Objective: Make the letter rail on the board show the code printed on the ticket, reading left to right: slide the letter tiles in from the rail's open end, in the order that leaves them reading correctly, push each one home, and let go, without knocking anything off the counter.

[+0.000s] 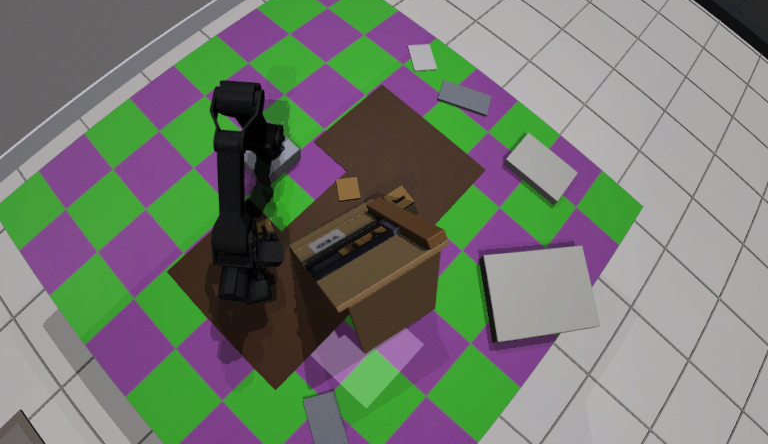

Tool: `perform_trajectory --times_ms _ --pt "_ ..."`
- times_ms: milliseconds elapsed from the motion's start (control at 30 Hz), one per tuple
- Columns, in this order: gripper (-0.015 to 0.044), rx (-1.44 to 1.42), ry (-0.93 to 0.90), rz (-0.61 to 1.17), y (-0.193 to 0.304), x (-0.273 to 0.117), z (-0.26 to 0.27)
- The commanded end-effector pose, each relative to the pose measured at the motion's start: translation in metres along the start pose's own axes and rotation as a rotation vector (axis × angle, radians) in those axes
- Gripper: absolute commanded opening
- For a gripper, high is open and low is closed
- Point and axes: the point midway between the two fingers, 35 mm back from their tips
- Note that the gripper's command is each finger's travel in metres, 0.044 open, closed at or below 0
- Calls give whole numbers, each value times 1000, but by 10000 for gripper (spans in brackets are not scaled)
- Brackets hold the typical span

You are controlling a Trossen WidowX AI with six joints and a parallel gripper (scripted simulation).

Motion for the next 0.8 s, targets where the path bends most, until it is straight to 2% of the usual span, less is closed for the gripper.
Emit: perform_trajectory --times_ms 0,767 --pt "0 3 3 4 0 -3 0" --pt "0 3 3 4 -2 -11 2"
Point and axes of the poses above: the point midway between the two fingers, 35 mm back from their tips, its own x axis out along the fingers, its own z axis across the jaws, y = z × x, and after that the axes turned 2 degrees about -x, right-handed
